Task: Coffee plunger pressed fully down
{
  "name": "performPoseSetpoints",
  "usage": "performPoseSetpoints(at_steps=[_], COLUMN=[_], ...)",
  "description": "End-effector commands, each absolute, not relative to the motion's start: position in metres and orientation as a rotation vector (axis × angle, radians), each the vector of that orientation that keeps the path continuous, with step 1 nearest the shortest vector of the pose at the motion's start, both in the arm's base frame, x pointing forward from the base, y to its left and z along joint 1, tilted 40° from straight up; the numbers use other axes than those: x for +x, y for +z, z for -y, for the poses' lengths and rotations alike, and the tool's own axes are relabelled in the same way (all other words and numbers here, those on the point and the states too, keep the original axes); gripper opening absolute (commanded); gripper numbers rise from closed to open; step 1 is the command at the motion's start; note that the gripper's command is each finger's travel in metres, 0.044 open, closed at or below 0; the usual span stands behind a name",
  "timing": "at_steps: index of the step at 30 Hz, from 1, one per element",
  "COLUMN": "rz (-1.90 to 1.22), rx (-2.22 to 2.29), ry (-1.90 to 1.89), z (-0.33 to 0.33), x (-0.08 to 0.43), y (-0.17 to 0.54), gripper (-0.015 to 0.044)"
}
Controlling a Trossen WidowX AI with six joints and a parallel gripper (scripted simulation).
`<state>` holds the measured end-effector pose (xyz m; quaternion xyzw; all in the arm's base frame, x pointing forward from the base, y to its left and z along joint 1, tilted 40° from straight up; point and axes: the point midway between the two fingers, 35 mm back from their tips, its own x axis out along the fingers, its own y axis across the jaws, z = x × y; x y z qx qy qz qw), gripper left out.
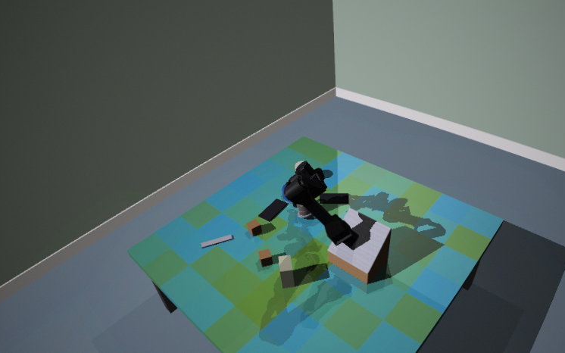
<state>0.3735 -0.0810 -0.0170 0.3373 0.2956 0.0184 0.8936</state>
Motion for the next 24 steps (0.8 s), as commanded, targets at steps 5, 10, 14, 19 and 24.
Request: performPoseSetpoints(at_steps=[5, 10, 14, 19, 24], rz=[-0.613, -0.613, -0.613, -0.613, -0.609], rx=[0.699, 0.699, 0.699, 0.699, 0.704], ry=[0.038, 0.038, 0.038, 0.038, 0.032], z=[0.0810, 0.0810, 0.0810, 0.0810, 0.0828], x=[0.3734, 0.3734, 0.3734, 0.3734, 0.3736], y=[-0.0170, -0.0170, -0.0170, -0.0170, -0.0157], gripper=[0.0127, 0.0179, 0.0284, 0.0415, 0.0440])
